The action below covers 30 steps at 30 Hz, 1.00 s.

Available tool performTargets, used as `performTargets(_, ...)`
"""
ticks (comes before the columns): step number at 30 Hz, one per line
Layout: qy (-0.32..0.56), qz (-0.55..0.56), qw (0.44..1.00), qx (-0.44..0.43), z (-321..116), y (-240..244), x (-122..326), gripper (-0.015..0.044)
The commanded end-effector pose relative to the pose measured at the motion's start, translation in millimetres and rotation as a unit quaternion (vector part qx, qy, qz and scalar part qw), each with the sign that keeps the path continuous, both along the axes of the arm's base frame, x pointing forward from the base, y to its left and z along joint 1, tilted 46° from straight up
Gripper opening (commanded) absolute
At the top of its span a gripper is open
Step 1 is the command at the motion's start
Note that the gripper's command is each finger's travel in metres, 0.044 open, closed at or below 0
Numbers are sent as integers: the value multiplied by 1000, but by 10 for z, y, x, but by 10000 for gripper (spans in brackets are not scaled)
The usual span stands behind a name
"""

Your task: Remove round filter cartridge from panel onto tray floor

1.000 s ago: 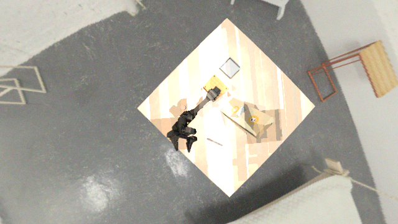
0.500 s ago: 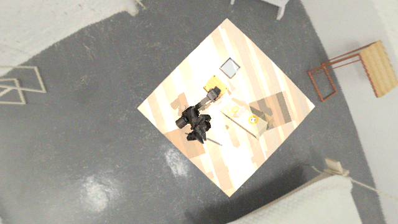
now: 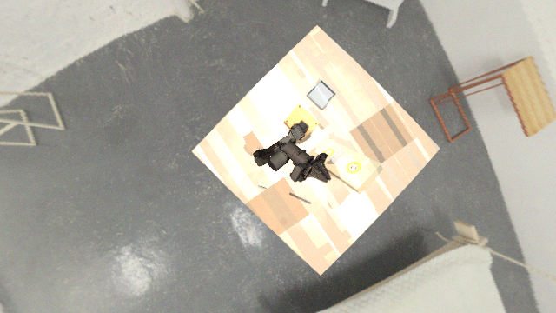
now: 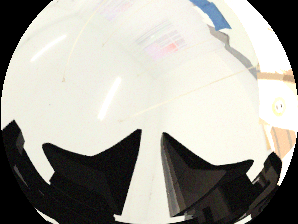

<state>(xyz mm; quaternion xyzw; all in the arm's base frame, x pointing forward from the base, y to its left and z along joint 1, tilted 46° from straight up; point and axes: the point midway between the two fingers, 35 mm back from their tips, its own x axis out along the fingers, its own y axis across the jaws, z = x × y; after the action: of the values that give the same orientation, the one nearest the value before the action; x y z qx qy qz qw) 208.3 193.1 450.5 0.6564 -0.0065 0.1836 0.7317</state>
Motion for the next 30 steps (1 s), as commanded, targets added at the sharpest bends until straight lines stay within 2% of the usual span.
performTargets(1, 10, -91, 928, -361, -654, 182, 341, 92)
performTargets(4, 14, -109, 861, -497, -903, 202, 453, 92)
performTargets(8, 18, -116, 741, -661, -1234, 189, 587, 92)
performTargets(12, 22, -103, 591, -800, -1560, 136, 699, 92)
performTargets(17, 22, -59, 371, -927, -1951, 17, 808, 92)
performTargets(24, 10, 52, 32, -998, -2452, -229, 896, 92)
performTargets(30, -19, 179, -254, -950, -2826, -495, 912, 92)
